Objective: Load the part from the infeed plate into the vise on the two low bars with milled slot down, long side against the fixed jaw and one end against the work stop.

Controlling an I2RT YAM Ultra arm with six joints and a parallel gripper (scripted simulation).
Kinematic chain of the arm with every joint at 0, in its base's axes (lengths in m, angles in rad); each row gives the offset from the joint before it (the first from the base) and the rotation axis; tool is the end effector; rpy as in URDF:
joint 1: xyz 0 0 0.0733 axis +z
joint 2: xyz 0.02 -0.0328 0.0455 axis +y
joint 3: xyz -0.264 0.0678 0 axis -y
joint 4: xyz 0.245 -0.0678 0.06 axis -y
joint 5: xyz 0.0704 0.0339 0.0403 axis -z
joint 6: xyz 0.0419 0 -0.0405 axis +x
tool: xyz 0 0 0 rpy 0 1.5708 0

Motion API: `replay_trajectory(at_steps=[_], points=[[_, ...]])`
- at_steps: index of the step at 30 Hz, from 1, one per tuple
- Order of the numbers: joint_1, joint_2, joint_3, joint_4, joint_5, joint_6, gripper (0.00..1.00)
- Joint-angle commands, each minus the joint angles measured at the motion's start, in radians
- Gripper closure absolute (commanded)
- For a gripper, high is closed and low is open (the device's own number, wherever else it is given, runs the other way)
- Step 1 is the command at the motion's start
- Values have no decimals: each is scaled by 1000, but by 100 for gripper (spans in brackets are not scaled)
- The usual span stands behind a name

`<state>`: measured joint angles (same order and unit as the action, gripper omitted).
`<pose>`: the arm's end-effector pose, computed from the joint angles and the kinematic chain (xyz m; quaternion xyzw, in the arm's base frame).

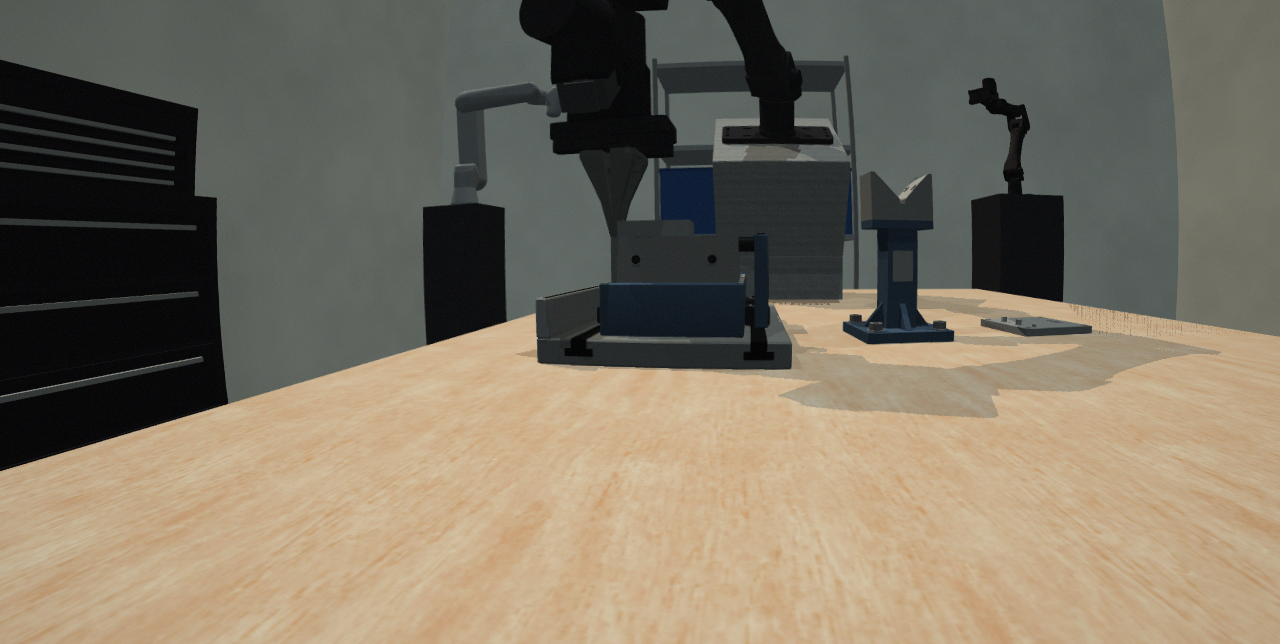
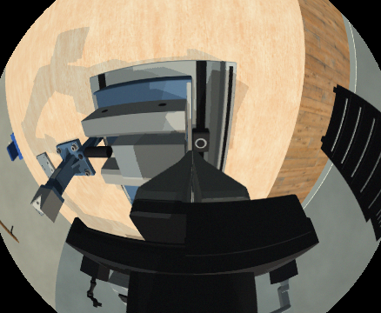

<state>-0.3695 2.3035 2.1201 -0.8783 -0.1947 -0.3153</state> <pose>0.4720 -0.1729 0.2319 0.0016 0.9635 0.0045 0.2676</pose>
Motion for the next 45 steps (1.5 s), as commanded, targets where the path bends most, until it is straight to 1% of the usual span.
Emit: replay_trajectory(at_steps=[1,4,7,8,12,14,17,19,24,25,32,34,38,39,42,45], points=[[8,-44,-1,6,-6,8,100],[10,-45,-18,10,-7,9,100],[10,-46,-13,9,-7,10,100],[7,-48,1,11,-7,9,100],[14,-48,-24,17,-4,12,100],[15,-50,-12,12,-5,13,100],[15,-51,-29,18,-4,15,100],[17,-53,-17,14,-3,16,100],[19,-54,-34,21,-2,17,100],[17,-59,0,11,-3,16,100],[24,-58,-42,25,0,22,100],[27,-61,-29,19,0,23,100],[26,-62,-48,26,1,25,100],[27,-64,-37,22,2,26,100],[26,-64,-36,24,2,24,100],[32,-65,-48,27,5,28,100]])
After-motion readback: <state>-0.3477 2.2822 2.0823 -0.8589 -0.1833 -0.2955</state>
